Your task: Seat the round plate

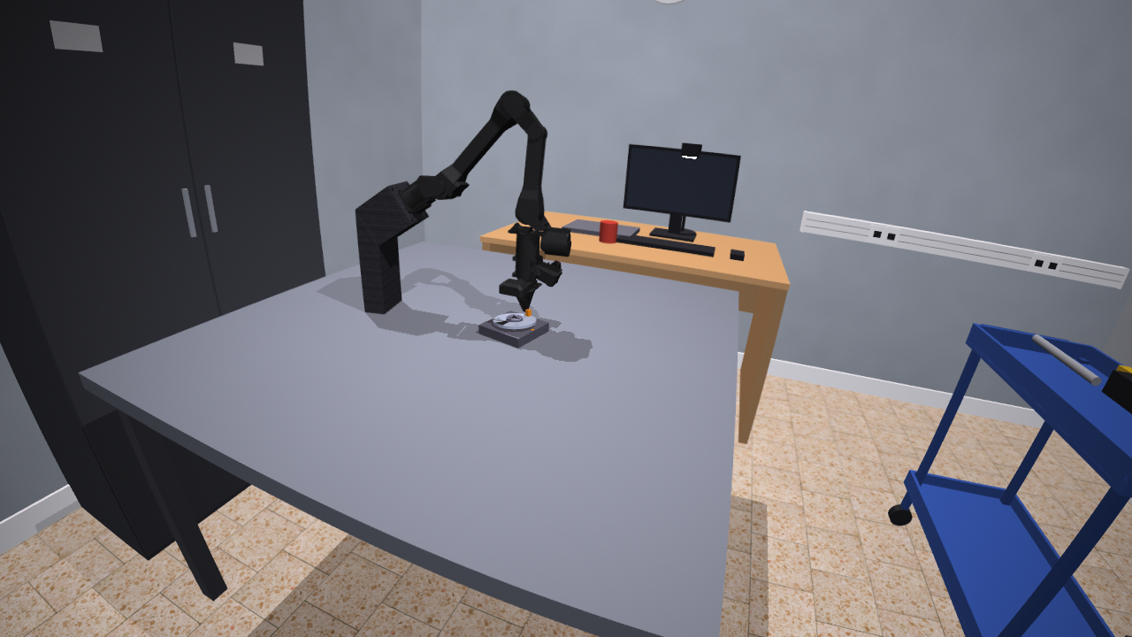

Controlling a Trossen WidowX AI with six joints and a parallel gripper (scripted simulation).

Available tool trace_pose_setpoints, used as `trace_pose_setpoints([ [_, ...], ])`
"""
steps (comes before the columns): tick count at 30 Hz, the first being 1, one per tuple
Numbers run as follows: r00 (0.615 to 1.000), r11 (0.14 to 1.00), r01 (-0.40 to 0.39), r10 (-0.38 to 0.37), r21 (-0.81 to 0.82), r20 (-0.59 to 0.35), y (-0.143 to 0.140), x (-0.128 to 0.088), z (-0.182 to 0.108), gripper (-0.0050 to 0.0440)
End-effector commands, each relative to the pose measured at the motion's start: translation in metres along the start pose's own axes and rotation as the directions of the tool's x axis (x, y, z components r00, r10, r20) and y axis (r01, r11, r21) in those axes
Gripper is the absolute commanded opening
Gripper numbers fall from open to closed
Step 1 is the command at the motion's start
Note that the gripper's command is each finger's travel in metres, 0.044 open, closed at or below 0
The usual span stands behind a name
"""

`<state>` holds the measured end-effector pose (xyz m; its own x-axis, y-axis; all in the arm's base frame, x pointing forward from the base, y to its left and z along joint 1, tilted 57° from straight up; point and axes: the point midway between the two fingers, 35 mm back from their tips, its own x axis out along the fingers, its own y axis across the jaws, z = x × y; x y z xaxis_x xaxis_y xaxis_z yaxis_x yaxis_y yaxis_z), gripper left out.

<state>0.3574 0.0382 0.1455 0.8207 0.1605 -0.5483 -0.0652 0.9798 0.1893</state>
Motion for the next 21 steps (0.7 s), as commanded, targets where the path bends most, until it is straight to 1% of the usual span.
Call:
trace_pose_setpoints([
  [1,1.000,1.000,0.000,0.000,-0.005,0.024,-0.0005,-0.0039,0.0098,-0.0050],
  [21,1.000,1.000,0.001,-0.001,-0.004,0.014,-0.0048,-0.0028,0.0186,-0.0050],
])
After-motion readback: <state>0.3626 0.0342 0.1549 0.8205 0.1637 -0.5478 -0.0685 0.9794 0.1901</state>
